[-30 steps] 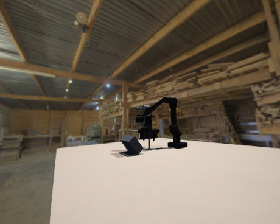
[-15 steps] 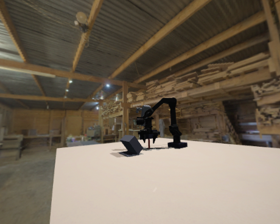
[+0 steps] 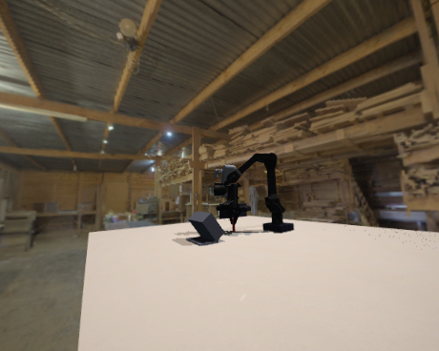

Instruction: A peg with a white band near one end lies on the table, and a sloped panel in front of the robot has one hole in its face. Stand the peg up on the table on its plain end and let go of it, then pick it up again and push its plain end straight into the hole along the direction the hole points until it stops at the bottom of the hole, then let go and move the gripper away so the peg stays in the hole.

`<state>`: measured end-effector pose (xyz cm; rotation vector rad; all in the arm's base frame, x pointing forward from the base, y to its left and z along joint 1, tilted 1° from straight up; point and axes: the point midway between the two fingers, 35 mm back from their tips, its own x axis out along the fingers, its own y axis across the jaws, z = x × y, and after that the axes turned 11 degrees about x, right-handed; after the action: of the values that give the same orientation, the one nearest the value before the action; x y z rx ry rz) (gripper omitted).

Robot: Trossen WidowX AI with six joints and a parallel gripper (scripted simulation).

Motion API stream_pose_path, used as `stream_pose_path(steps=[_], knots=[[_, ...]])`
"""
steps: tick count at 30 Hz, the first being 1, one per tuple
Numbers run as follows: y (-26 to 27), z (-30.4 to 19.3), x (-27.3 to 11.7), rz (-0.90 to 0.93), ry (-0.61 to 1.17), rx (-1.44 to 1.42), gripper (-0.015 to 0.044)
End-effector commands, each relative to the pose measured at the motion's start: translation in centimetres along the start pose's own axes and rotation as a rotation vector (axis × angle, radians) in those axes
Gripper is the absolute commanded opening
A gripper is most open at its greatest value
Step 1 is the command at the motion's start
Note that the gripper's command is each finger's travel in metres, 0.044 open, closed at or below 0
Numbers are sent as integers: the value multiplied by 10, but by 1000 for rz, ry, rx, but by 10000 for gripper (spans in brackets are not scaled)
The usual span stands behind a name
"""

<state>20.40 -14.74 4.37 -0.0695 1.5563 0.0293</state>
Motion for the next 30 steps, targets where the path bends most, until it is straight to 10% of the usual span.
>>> stream_pose_path(steps=[1,30], knots=[[0,0,0,0,0,0,20],[-2,5,-79,-1,6,-5,0]])
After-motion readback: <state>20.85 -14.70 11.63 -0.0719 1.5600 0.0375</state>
